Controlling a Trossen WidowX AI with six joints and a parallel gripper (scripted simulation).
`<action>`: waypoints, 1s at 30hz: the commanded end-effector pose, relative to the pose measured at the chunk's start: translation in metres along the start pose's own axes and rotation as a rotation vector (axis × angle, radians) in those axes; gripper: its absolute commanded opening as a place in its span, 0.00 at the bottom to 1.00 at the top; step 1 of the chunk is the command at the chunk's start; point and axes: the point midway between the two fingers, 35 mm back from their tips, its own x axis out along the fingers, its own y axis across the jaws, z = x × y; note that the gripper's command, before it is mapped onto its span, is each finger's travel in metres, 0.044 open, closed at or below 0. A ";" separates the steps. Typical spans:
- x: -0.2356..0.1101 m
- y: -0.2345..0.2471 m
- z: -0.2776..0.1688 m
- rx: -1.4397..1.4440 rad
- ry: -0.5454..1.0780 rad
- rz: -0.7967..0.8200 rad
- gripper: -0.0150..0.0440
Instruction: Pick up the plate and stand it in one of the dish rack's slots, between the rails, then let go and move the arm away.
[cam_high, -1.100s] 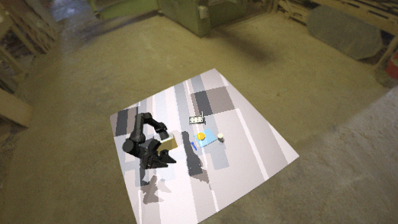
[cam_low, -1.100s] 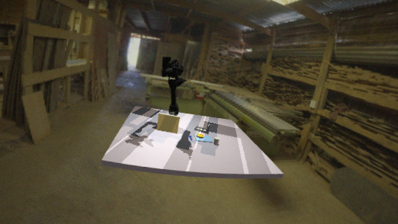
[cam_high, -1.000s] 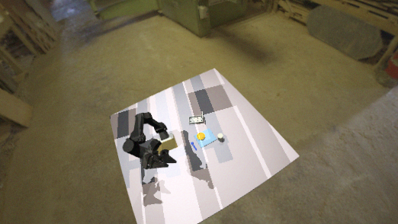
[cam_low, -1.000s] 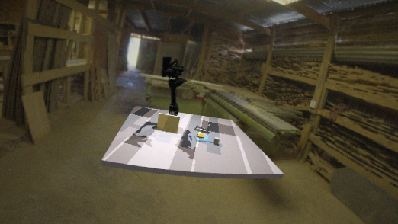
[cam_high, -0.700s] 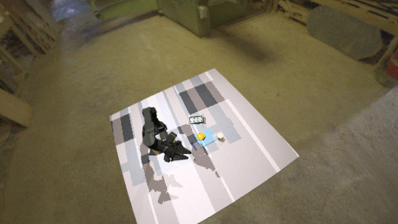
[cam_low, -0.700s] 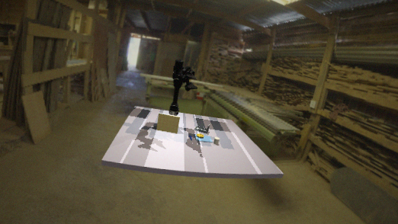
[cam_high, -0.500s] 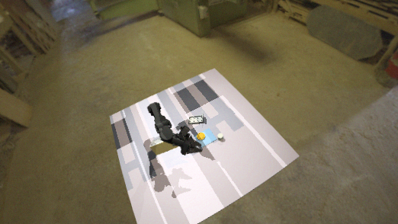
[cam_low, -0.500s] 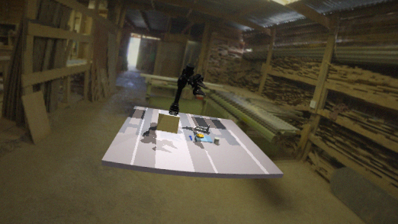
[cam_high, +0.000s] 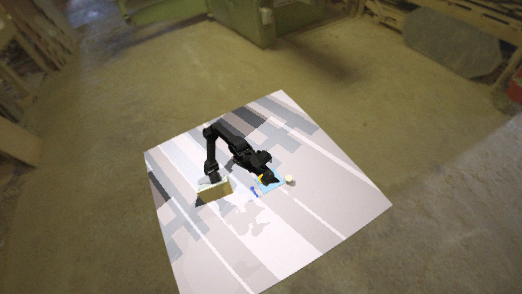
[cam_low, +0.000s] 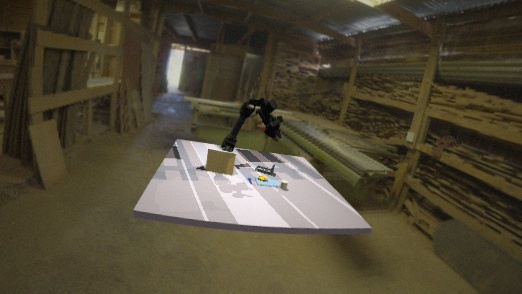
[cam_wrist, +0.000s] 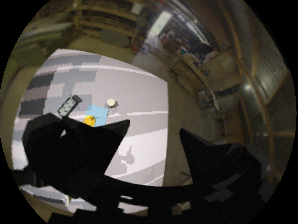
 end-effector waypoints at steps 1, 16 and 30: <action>0.021 0.047 0.003 0.028 0.095 0.100 0.93; 0.052 0.212 -0.017 0.065 0.485 0.403 0.93; 0.085 0.269 -0.048 0.067 0.617 0.470 0.93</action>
